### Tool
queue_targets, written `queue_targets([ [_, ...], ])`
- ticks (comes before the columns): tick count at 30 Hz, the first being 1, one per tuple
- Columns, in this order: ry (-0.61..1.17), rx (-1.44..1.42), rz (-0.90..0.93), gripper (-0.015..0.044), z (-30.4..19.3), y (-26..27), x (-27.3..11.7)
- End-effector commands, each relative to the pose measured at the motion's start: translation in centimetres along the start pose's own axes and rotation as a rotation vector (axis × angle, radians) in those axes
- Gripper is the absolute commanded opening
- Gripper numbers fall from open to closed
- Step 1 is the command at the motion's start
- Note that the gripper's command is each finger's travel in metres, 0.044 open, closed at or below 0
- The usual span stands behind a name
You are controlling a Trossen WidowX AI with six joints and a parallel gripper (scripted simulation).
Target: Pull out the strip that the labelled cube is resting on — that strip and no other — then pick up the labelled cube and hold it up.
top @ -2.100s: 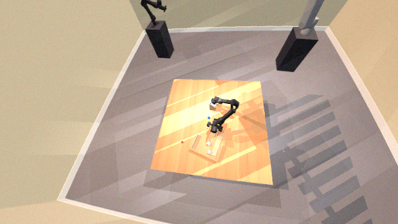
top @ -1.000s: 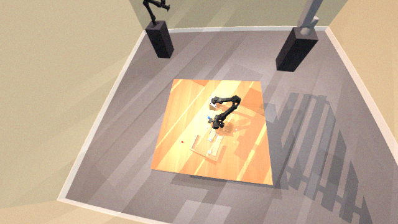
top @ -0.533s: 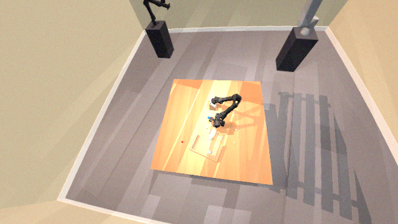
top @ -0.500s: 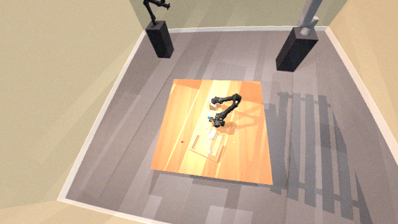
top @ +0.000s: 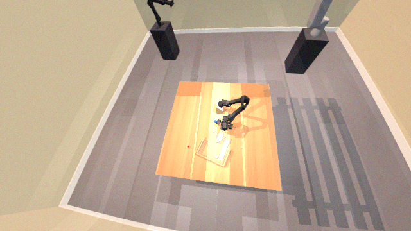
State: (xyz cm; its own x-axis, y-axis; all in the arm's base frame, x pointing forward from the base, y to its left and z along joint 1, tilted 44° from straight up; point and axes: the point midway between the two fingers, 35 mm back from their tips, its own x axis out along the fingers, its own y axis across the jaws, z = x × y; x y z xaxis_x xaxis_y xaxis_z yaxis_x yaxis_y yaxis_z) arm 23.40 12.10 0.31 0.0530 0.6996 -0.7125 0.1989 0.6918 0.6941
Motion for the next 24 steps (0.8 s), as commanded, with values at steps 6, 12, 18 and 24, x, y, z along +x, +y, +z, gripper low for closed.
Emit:
queue_targets([
  [6, 0.027, 0.005, -0.004, 0.0, -0.97, -0.12, 0.45],
  [12, 0.027, 0.005, -0.004, 0.0, -0.97, -0.12, 0.45],
  [18, 0.027, 0.005, -0.004, 0.0, -0.97, -0.12, 0.45],
  [24, 0.001, 0.0, -0.001, 0.0, -0.07, -0.03, -0.13],
])
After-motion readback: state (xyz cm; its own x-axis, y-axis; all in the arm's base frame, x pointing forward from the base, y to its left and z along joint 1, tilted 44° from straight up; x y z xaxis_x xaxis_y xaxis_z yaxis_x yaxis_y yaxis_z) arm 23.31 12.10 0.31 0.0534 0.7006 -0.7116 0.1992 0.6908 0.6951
